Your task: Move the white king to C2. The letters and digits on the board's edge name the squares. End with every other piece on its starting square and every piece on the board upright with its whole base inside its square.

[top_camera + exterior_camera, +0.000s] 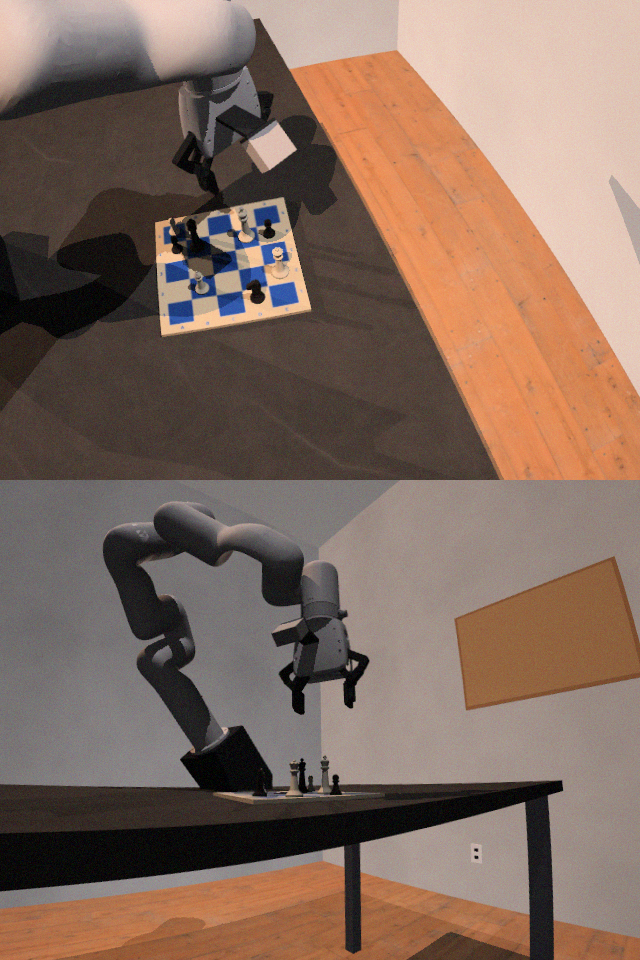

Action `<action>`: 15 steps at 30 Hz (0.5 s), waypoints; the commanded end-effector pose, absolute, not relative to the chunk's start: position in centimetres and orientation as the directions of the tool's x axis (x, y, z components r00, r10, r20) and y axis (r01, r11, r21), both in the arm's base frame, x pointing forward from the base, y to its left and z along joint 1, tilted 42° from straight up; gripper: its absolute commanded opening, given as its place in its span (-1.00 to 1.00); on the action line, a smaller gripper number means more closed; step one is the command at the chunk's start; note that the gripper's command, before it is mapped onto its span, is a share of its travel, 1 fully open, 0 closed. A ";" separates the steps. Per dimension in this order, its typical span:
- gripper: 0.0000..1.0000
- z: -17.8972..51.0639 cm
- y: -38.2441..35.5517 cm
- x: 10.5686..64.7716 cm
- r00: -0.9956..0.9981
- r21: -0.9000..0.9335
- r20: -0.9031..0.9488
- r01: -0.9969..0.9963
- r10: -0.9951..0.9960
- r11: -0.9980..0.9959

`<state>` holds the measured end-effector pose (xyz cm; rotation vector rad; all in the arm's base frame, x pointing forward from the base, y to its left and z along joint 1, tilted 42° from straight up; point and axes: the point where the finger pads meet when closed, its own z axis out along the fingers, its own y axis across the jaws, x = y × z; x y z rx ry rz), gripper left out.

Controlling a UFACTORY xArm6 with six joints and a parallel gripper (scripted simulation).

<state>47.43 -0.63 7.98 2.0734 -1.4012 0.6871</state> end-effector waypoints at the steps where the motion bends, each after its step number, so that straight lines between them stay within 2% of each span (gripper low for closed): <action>1: 1.00 7.8 -0.8 47.5 0.575 0.327 0.594 -0.811 -0.562 -0.484; 7: 1.00 7.6 -1.0 47.5 0.804 0.498 0.462 -0.585 -0.374 -0.640; 9: 1.00 7.6 -1.0 47.5 0.804 0.498 0.462 -0.585 -0.374 -0.640; 10: 1.00 7.5 -1.0 47.5 0.886 0.565 0.377 -0.451 -0.270 -0.691; 15: 1.00 7.4 -1.2 47.5 0.964 0.633 0.241 -0.242 -0.109 -0.735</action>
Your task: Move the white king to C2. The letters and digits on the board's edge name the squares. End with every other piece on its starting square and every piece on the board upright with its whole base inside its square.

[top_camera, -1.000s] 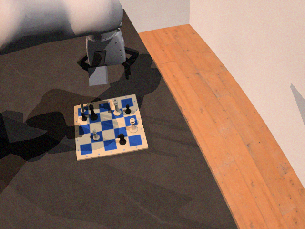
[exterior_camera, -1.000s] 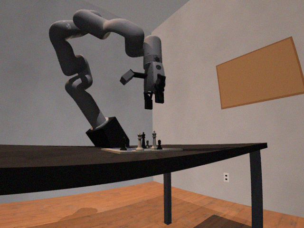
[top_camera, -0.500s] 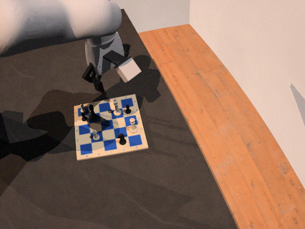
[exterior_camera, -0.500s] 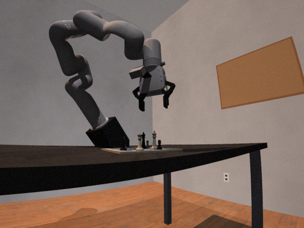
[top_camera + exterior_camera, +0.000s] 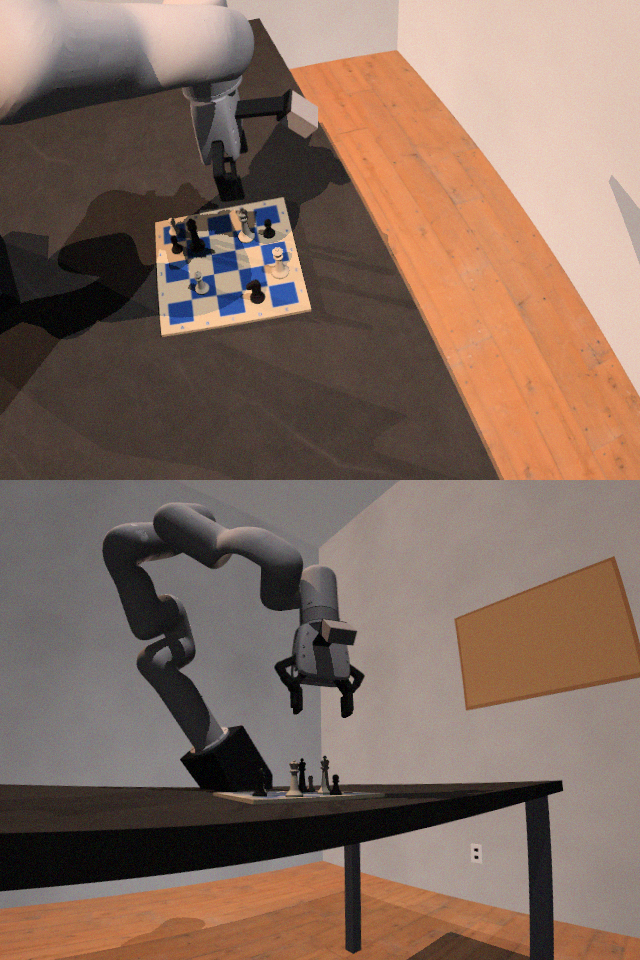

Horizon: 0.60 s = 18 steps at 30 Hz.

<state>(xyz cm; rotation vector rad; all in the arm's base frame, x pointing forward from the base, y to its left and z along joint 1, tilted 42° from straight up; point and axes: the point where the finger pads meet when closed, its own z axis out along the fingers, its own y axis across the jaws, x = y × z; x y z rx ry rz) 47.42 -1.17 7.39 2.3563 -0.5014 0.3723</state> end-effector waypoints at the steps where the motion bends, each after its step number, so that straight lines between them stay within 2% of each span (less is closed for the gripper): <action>1: 1.00 7.4 -1.2 47.5 0.976 0.645 0.206 -0.189 -0.070 -0.740; 8: 1.00 7.3 -1.2 47.5 0.981 0.664 -0.060 0.177 0.183 -0.727; 13: 1.00 7.3 -1.2 47.5 0.980 0.663 -0.064 0.182 0.187 -0.726; 14: -0.16 7.3 -1.2 47.5 0.980 0.663 -0.064 0.182 0.187 -0.726; 18: -0.16 7.3 -1.2 47.5 0.980 0.663 -0.064 0.182 0.187 -0.726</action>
